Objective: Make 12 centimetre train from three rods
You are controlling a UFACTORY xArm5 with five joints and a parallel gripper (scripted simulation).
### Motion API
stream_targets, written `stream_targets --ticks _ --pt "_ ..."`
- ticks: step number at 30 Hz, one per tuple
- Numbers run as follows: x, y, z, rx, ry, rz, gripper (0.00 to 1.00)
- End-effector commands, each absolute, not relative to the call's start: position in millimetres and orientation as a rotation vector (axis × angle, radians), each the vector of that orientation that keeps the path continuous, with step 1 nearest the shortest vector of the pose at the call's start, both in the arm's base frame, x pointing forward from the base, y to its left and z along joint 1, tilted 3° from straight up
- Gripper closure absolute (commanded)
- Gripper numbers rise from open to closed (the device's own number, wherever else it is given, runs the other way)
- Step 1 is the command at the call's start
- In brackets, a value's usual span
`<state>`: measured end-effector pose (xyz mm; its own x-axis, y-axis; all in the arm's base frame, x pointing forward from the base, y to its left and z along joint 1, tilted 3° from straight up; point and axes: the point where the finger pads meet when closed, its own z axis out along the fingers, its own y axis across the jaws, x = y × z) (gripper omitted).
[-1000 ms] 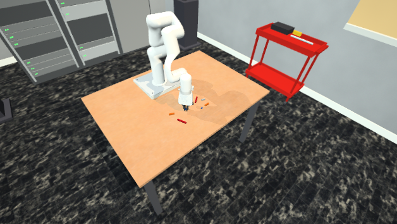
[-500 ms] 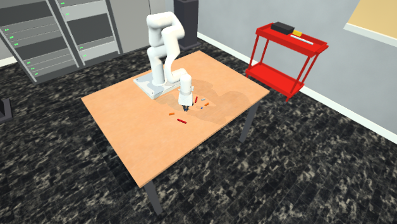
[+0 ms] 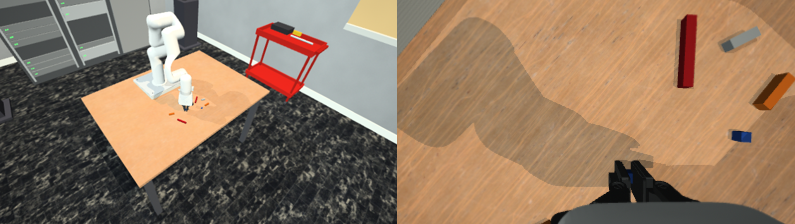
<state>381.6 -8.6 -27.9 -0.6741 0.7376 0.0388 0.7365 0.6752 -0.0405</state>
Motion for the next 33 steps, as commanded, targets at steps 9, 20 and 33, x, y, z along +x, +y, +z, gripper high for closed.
stream_targets --ticks 9,20,33 --pt "383.0 -8.6 -27.0 -1.246 -2.830 0.031 0.96" --pt "383.0 -8.6 -27.0 -1.246 -2.830 0.031 0.84" --pt "383.0 -8.6 -27.0 -1.246 -2.830 0.031 0.76"
